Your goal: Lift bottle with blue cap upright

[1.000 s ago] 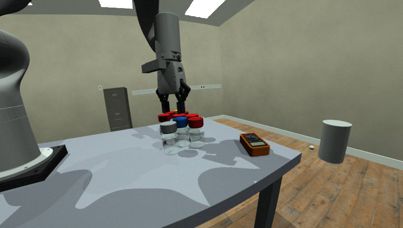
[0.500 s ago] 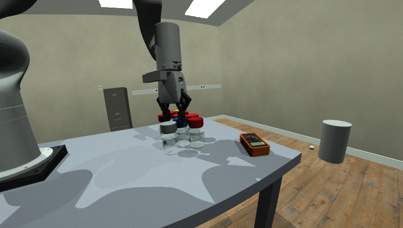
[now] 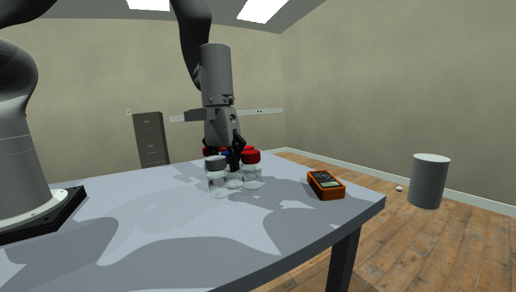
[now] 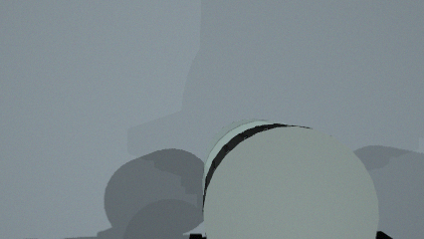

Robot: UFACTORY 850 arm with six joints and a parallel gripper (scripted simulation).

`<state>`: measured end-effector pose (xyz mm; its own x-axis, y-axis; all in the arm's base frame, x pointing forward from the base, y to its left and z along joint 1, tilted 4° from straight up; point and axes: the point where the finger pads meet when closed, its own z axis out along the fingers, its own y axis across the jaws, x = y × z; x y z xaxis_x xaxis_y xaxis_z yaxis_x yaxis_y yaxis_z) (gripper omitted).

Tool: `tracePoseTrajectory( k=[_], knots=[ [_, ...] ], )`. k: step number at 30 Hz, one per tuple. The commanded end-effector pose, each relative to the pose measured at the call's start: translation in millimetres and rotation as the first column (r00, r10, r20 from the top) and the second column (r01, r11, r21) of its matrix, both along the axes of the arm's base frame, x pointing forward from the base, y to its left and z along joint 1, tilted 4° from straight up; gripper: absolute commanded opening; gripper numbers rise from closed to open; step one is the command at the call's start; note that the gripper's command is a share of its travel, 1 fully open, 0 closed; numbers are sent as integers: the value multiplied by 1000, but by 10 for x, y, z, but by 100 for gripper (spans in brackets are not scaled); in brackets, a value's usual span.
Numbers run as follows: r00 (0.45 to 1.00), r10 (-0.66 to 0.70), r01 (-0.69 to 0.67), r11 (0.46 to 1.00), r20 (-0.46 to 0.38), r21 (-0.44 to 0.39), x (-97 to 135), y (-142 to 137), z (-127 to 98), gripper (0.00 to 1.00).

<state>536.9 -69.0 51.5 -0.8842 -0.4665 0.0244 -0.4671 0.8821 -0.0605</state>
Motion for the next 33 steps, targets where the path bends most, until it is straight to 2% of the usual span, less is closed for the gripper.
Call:
tracePoseTrajectory(
  k=[1,9,33],
  knots=[
    [1000,0,0,1000,2,-1,12,-8,-91,79],
    [1000,0,0,1000,2,-1,13,-12,-154,79],
    [1000,0,0,1000,2,-1,117,45,-143,79]
  ],
)
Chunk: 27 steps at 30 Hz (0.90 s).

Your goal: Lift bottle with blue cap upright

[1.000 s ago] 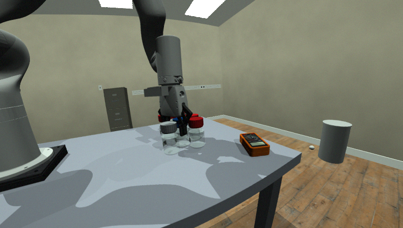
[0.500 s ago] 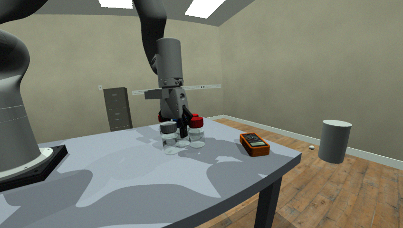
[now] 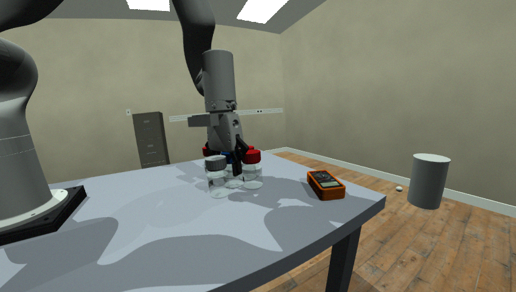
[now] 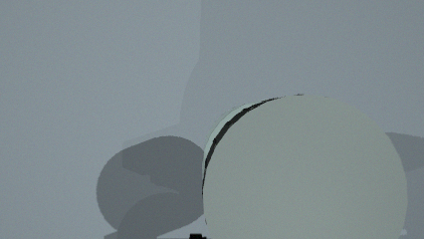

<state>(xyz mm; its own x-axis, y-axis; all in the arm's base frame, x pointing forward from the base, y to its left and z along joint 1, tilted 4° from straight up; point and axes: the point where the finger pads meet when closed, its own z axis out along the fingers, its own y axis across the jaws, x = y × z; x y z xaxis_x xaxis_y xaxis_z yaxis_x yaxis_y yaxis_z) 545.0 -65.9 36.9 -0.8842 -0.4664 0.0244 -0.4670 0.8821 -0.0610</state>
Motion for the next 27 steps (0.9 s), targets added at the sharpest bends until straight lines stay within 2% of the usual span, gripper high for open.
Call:
tracePoseTrajectory(
  k=[1,27],
  knots=[
    [1000,0,0,1000,2,0,44,18,2,79],
    [1000,0,0,1000,2,0,180,89,-16,79]
  ],
)
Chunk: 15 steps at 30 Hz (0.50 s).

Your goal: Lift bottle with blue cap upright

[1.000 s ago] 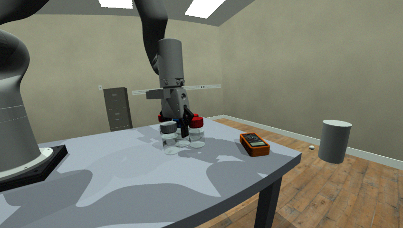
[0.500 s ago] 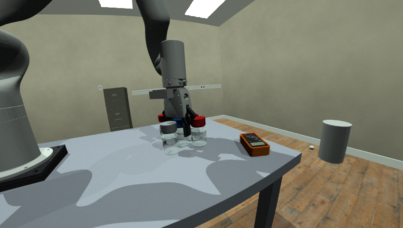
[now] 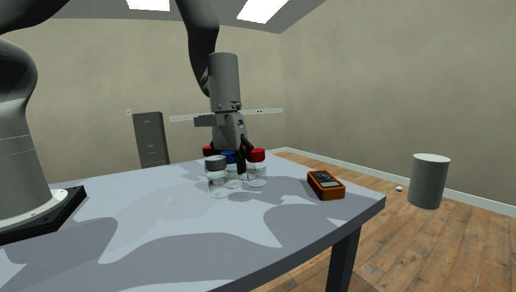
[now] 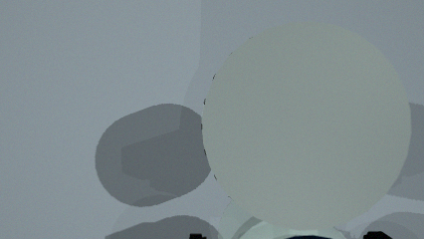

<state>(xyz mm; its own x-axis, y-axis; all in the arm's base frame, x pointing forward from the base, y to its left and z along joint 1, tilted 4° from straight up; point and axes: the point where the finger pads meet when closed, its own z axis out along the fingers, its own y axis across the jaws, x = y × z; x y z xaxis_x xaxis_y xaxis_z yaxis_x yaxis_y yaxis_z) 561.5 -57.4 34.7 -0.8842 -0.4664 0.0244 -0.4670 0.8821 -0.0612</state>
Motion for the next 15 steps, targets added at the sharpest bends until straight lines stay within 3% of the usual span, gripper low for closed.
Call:
tracePoseTrajectory(
  k=[1,15],
  knots=[
    [1000,0,0,1000,2,0,15,3,6,79],
    [1000,0,0,1000,2,0,11,19,256,79]
  ],
)
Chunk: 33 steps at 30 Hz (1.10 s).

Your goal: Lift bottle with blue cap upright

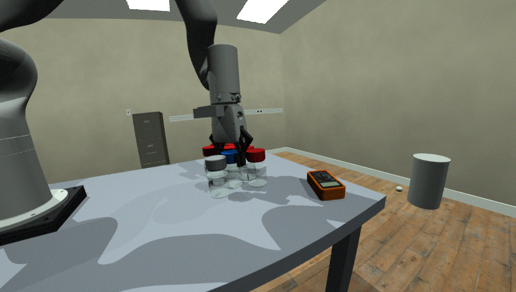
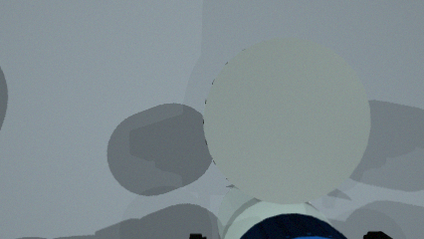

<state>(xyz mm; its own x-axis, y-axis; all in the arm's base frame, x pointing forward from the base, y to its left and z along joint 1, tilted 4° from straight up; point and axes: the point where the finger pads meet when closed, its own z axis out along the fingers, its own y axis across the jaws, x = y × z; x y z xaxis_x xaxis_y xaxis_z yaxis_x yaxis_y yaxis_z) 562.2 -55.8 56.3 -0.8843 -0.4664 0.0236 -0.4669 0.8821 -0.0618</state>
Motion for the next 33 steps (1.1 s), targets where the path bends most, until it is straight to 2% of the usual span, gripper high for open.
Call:
tracePoseTrajectory(
  k=[1,21,22,33],
  knots=[
    [1000,0,0,1000,1,0,4,2,41,79],
    [1000,0,0,1000,0,0,3,9,123,79],
    [1000,0,0,1000,0,0,4,8,118,0],
    [1000,0,0,1000,0,0,4,8,118,0]
  ],
)
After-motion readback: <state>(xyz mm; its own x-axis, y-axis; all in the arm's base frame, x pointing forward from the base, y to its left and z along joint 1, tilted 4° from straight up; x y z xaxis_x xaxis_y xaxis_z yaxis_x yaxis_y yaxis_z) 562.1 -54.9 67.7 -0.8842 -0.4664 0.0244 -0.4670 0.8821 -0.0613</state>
